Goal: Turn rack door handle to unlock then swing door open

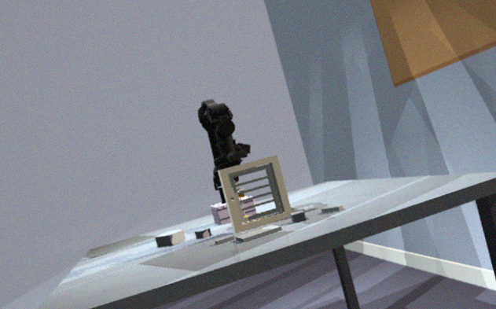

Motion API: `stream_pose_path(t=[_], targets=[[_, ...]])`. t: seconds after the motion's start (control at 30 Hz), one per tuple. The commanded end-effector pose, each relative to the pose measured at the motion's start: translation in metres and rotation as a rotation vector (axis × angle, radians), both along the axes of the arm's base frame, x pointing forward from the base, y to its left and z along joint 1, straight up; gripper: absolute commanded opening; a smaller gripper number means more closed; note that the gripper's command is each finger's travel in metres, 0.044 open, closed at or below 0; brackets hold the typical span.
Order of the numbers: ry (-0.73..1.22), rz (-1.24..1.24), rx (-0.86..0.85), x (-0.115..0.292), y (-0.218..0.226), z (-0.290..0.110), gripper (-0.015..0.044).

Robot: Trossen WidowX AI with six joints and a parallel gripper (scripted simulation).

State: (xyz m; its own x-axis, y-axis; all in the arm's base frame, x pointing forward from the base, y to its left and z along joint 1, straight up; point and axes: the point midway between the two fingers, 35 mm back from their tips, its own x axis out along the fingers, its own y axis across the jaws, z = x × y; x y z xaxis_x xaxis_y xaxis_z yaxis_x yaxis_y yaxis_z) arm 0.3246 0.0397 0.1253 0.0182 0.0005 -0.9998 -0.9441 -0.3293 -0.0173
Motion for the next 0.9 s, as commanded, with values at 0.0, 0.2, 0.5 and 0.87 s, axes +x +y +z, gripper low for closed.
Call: stream_pose_path(t=[0.0, 0.2, 0.5, 0.87], targets=[[0.0, 0.001, 0.001, 0.0, 0.0, 0.0, 0.0011], [0.0, -0.089, 0.003, -0.003, 0.001, 0.0, 0.0011], [0.001, -0.273, 0.006, -0.01, 0.004, 0.0, 0.0011], [0.002, -0.483, 0.01, -0.022, 0.009, 0.0, 0.0011]])
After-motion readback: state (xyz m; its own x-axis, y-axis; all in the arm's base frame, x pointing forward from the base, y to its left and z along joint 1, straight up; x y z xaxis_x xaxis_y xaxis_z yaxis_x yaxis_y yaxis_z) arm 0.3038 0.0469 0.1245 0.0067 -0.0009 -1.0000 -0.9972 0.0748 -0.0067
